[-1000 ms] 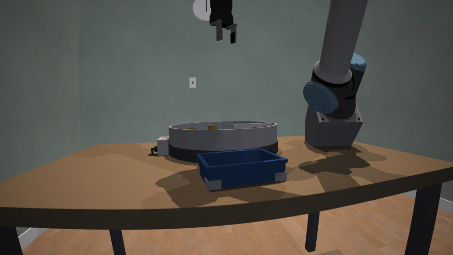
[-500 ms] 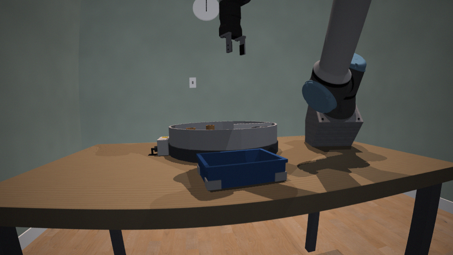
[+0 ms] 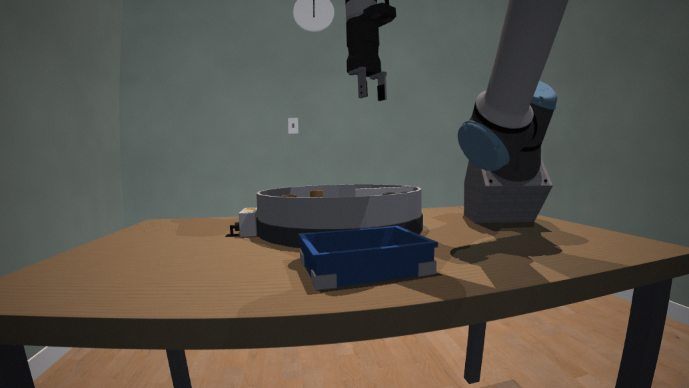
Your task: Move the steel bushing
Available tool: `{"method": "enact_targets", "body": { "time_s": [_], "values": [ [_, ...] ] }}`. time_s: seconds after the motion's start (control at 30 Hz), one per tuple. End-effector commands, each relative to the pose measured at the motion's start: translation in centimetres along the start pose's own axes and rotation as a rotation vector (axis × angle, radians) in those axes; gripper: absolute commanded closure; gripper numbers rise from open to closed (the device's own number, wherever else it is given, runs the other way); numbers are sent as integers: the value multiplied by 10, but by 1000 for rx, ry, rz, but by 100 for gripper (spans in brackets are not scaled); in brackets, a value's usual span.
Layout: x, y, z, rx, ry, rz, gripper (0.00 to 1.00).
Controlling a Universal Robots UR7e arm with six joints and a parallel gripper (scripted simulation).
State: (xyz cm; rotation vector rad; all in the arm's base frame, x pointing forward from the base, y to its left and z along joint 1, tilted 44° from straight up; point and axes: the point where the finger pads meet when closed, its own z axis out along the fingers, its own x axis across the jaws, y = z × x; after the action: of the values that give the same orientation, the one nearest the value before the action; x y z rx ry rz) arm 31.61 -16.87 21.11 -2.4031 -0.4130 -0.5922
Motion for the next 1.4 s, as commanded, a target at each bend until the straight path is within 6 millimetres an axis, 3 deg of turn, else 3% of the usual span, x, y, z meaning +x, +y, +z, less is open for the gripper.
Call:
{"method": "enact_targets", "body": {
  "time_s": [0.0,0.07,0.23,0.63,0.8,1.2,1.37],
  "values": [
    [-4,2,0,-13,-1,-6,0],
    [-4,2,0,-13,-1,-6,0],
    [-40,-2,36,-4,-1,-4,0],
    [-40,-2,36,-4,-1,-4,0],
    [-76,-6,72,5,1,-2,0],
    [-76,-6,72,5,1,-2,0],
    [-111,-11,108,14,2,0,0]
  ]
}}
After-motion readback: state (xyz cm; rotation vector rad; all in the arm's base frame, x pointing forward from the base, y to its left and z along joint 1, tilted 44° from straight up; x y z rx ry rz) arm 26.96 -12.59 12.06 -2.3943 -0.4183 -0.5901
